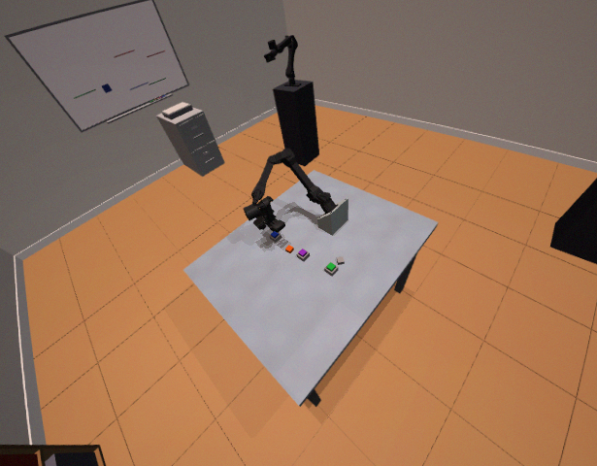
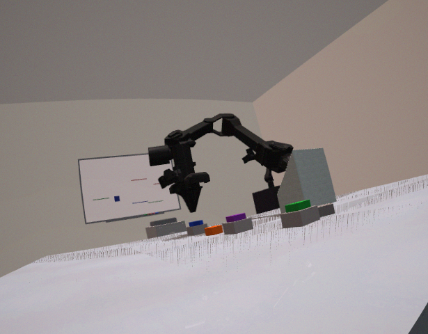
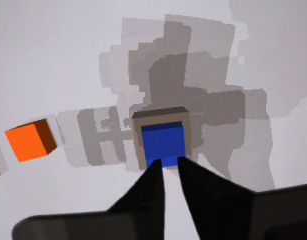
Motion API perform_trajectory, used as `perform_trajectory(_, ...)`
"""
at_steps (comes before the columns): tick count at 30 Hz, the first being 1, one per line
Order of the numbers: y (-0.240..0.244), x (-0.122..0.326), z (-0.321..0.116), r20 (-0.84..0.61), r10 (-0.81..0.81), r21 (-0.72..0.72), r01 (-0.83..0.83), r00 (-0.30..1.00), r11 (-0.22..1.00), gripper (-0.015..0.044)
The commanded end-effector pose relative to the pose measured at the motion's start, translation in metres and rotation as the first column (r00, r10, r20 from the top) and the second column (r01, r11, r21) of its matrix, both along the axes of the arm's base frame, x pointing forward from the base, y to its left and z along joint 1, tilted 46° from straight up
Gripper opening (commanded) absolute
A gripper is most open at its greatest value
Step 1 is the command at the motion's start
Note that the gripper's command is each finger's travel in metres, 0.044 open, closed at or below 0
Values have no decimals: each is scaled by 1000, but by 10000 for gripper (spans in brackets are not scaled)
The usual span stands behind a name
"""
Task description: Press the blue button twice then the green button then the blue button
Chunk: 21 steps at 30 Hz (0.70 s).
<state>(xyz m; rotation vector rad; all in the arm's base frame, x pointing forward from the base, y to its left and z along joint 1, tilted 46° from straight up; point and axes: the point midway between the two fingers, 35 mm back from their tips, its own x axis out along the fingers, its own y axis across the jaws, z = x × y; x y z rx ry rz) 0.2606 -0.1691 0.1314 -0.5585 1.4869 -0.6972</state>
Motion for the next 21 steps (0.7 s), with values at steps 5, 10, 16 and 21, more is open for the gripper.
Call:
perform_trajectory(5, -1, -2, -2, -5, 1, 3, -1, 1000, 1000, 20)
perform_trajectory(10, -3, -2, -5, -5, 1, 3, -1, 1000, 1000, 20)
perform_trajectory(16, -10, -2, -12, -5, 1, 3, -1, 1000, 1000, 20)
perform_trajectory(21, -16, -2, -17, -5, 1, 2, -1, 1000, 1000, 20)
